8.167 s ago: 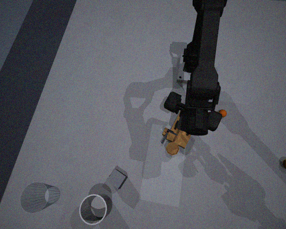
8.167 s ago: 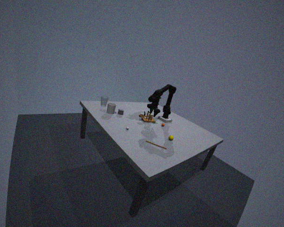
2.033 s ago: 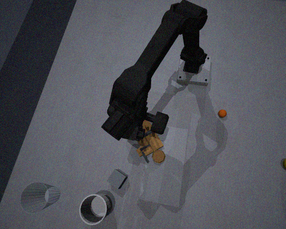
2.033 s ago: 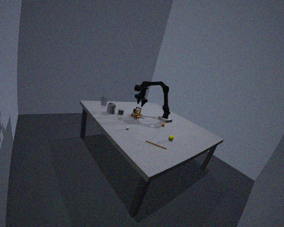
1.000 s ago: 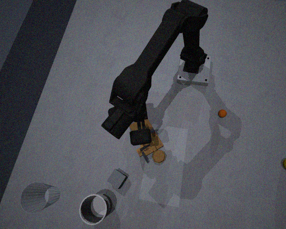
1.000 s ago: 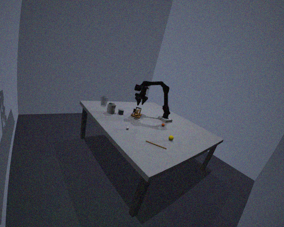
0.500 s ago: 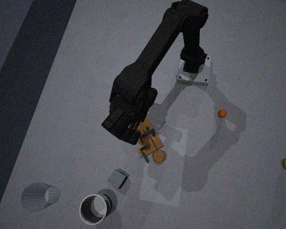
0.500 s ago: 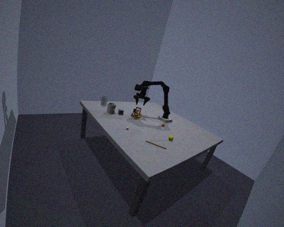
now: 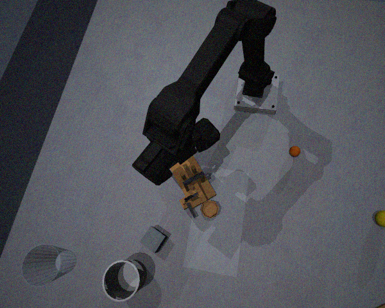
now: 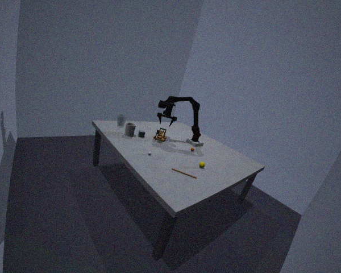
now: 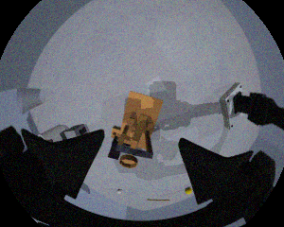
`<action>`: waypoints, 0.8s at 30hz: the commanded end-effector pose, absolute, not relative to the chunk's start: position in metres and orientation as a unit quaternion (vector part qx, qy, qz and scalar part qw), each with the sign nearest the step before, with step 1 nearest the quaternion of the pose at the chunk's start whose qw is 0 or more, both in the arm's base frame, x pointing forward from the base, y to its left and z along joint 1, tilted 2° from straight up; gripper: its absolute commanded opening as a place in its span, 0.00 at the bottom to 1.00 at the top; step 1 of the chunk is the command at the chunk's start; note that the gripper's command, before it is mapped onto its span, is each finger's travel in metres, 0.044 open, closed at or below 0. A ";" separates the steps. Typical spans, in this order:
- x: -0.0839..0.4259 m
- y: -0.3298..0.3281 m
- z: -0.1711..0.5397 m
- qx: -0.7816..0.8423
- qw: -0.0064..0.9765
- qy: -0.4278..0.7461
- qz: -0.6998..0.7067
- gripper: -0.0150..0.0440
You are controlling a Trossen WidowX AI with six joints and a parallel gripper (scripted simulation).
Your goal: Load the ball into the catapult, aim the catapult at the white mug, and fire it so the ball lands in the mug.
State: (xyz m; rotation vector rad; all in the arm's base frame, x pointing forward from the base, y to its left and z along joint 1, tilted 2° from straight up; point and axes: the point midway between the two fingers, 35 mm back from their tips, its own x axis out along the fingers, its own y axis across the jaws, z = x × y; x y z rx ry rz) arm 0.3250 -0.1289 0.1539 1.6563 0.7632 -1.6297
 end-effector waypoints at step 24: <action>0.328 -0.132 0.098 0.659 0.290 0.247 -0.648 1.00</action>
